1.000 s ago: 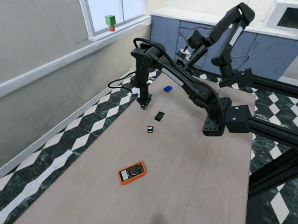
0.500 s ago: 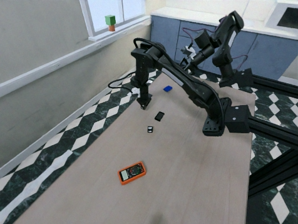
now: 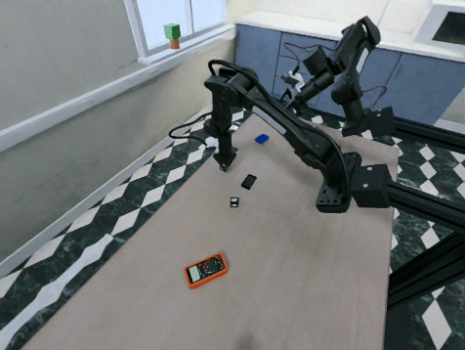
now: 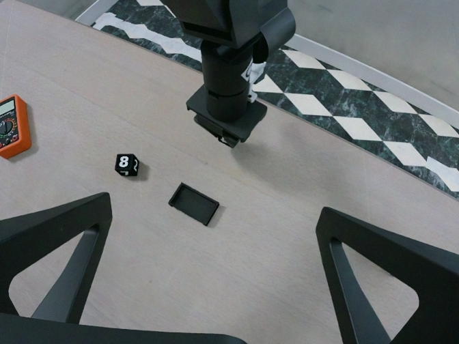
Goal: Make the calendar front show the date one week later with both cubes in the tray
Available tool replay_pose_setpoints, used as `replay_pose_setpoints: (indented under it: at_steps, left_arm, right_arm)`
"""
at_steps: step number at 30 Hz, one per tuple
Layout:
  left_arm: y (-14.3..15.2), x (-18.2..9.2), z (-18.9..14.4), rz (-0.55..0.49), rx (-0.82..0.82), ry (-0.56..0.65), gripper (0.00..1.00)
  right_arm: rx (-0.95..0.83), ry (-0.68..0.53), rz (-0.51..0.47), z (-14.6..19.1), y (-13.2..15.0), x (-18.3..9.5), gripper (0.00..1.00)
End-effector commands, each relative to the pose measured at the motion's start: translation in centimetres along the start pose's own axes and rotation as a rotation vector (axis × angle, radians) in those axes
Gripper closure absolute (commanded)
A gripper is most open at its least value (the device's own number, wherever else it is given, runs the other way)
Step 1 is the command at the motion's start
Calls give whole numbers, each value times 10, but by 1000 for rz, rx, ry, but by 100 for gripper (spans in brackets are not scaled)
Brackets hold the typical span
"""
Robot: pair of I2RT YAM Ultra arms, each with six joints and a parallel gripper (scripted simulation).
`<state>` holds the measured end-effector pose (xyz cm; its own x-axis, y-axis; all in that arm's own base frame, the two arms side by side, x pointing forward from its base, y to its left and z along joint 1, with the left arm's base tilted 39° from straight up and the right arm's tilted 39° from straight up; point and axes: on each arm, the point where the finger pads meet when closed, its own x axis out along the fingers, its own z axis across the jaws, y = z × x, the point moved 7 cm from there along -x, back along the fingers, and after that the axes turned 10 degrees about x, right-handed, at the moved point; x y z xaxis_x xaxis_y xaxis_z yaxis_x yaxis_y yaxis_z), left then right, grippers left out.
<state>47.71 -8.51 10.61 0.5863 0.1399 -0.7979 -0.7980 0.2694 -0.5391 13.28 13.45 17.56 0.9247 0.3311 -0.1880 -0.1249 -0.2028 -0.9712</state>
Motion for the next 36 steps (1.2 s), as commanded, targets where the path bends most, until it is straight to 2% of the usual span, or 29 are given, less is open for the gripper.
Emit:
replay_pose_setpoints:
  at_steps: [1, 10, 16, 17, 20, 24, 26, 31, 32, 35, 36]
  left_arm:
    - [-7, 7, -3, -23, -17, 6, 73]
    - [-10, 9, -1, -24, -15, 7, 73]
    - [-3, 31, -8, -12, -6, 8, 73]
    - [-6, 26, -6, -26, -10, 8, 73]
    - [-10, 1, -3, -50, -17, 6, 40]
    - [-7, -23, -4, -39, -13, 0, 40]
    - [-7, -23, -4, -39, -13, 0, 40]
    - [-8, -58, -4, -44, -15, 0, 40]
    - [-7, -61, -4, -40, -13, -1, 44]
    - [-12, -71, -2, -35, 50, -28, 44]
    - [-10, -67, -3, -18, 85, -40, 44]
  right_arm:
    - [7, -11, -7, 2, -3, -1, 0]
    - [7, -11, -7, 2, -3, -1, 0]
    - [7, -11, -7, 2, -3, -1, 0]
    - [7, -11, -7, 2, -3, -1, 0]
    - [7, -11, -7, 2, -3, -1, 0]
    - [13, -15, -17, 3, -8, -1, 0]
    - [13, -15, -17, 3, -8, -1, 0]
    - [17, 13, -31, -2, -22, 4, 0]
    - [15, 20, -32, -4, -24, 5, 0]
    - [14, 24, -32, -5, -25, 6, 0]
    - [14, 24, -32, -5, -25, 6, 0]
